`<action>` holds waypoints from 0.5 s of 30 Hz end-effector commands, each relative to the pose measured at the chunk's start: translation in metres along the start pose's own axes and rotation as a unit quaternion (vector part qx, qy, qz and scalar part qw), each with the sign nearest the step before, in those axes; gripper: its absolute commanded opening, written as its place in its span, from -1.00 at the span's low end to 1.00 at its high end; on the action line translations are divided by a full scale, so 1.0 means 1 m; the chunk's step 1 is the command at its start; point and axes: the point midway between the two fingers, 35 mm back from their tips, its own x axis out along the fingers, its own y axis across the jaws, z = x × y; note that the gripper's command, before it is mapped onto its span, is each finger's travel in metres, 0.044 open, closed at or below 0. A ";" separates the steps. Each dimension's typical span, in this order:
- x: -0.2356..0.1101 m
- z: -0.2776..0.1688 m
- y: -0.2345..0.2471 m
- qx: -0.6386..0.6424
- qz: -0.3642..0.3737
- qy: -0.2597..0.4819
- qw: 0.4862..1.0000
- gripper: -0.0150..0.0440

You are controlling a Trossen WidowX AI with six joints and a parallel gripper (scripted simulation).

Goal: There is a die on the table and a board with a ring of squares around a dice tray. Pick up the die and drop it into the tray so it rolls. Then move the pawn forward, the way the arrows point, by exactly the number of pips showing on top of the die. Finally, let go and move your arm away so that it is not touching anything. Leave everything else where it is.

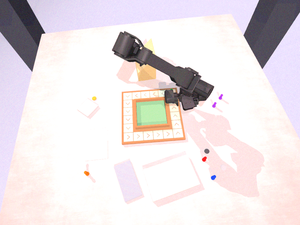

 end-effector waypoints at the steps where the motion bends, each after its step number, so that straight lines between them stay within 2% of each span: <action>1: 0.006 -0.005 -0.002 -0.007 -0.007 0.004 1.000 0.44; 7: 0.006 -0.005 -0.002 -0.007 -0.007 0.004 1.000 -0.09; 13: 0.006 -0.005 -0.002 -0.007 -0.007 0.004 1.000 -0.23; 15: 0.005 -0.005 -0.002 -0.007 -0.007 0.004 1.000 -0.41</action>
